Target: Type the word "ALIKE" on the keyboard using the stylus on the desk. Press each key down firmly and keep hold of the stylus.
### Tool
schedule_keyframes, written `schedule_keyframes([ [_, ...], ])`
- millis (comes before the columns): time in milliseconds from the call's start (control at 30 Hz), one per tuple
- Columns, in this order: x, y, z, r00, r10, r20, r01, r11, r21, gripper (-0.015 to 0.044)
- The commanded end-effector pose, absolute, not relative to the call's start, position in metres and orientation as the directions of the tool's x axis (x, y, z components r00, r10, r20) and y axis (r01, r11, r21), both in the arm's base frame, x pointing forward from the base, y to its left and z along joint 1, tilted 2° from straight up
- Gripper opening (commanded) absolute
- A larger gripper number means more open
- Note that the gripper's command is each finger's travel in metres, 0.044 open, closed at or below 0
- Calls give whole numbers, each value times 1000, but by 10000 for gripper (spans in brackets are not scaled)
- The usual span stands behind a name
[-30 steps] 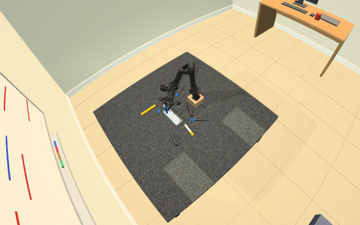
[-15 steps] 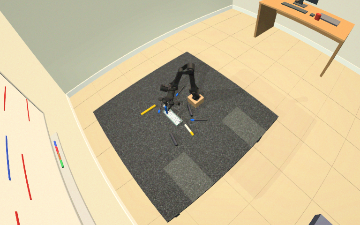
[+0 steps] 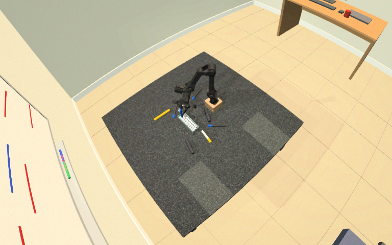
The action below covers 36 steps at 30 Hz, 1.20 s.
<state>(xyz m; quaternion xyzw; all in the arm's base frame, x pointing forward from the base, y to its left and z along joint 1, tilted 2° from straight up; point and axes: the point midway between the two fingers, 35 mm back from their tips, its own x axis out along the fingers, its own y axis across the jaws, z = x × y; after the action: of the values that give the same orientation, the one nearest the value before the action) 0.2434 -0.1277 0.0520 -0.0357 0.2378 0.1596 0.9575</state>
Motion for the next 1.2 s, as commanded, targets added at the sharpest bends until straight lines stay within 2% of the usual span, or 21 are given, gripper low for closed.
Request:
schedule_keyframes([
  [0, 243, -128, 69, 838, 287, -465, -323, 946, 2, 81],
  [167, 244, -129, 66, 838, 284, -465, -321, 947, 1, 84],
  [367, 244, -129, 66, 838, 284, -465, -321, 947, 1, 44],
  [433, 242, -129, 67, 838, 285, -466, -321, 947, 1, 0],
  [700, 224, -130, 71, 837, 288, -466, -324, 946, 3, 0],
  [1167, 223, -128, 51, 837, 288, -466, -324, 946, 4, 0],
])
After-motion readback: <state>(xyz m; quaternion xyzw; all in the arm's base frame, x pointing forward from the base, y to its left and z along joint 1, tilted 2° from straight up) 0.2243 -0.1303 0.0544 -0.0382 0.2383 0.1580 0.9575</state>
